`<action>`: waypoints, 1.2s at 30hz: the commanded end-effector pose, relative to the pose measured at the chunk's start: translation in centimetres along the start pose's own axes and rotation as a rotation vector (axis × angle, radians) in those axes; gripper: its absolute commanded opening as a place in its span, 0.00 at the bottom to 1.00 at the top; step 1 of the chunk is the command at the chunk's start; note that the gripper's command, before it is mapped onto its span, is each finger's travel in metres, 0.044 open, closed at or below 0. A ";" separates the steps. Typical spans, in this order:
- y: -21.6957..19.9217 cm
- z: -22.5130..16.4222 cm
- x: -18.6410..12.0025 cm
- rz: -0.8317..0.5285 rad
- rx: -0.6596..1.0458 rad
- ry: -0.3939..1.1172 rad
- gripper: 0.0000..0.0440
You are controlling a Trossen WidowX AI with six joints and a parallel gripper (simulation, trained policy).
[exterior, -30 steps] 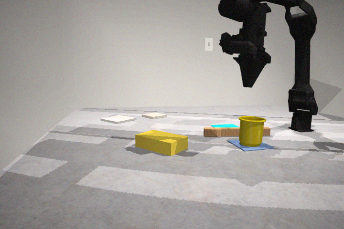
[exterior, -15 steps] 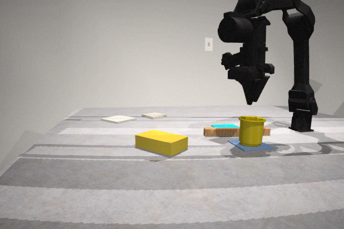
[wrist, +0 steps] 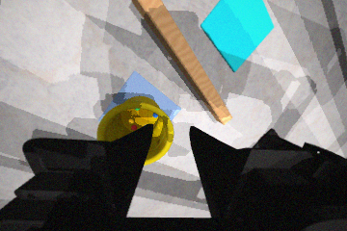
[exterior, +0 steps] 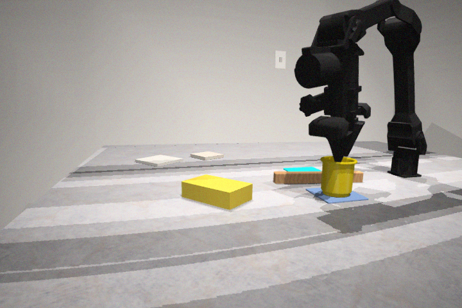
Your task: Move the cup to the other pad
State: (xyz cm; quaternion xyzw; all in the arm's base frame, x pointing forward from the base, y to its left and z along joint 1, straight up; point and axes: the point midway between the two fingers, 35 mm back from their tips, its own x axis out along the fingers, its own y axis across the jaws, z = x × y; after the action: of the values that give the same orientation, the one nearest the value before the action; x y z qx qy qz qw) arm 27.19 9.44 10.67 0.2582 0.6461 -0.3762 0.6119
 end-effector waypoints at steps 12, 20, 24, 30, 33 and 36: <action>0.1 -0.5 4.4 -0.033 -0.073 0.000 0.33; -0.6 -0.2 4.2 -0.020 -0.106 -0.015 0.02; -0.9 0.0 3.6 -0.008 -0.097 -0.015 0.02; -1.8 0.3 2.2 0.015 -0.064 -0.014 0.02; -2.3 0.6 1.4 0.032 -0.040 -0.013 0.02; -2.8 0.9 0.5 0.051 -0.012 -0.014 0.04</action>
State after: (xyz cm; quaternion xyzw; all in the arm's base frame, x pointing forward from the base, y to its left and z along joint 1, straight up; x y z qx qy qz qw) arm 25.47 7.30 9.79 0.2528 0.6447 -0.3556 0.6276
